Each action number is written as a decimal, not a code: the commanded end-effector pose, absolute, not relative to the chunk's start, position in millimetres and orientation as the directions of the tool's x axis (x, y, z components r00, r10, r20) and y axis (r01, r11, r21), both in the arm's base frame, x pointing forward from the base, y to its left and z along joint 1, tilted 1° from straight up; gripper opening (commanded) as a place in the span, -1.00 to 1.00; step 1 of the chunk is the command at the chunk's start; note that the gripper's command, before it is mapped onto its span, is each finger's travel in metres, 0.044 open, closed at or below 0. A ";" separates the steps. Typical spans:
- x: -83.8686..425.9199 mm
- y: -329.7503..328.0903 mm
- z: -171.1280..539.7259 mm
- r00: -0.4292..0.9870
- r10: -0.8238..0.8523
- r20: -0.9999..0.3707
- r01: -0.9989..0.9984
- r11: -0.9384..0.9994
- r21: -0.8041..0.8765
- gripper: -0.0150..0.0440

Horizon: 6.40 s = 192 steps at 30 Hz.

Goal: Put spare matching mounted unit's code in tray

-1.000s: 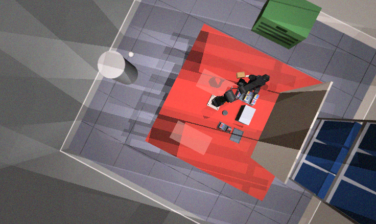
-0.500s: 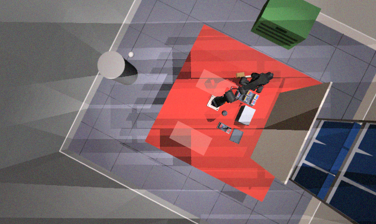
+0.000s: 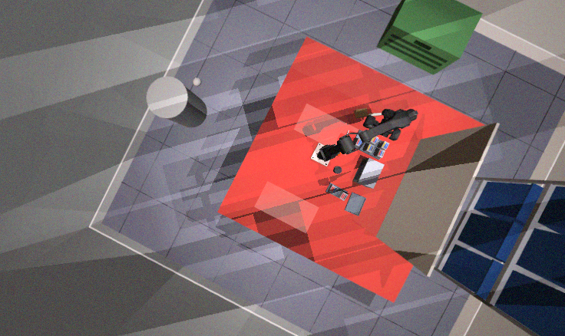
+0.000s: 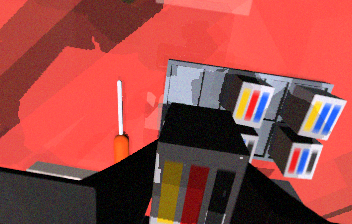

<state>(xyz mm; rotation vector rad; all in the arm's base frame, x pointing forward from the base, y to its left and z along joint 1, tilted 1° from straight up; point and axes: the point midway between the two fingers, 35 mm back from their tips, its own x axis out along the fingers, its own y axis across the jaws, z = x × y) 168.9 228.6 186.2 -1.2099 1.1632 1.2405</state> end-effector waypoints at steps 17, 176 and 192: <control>255.5 170.3 191.3 0.032 0.039 -0.999 -0.999 0.034 -0.031 -0.49; 346.4 -188.0 120.4 0.020 0.004 -1.000 -0.999 -0.030 -0.020 -0.49; 346.9 -188.1 109.3 0.020 0.004 -1.000 -0.999 -0.030 -0.020 -0.49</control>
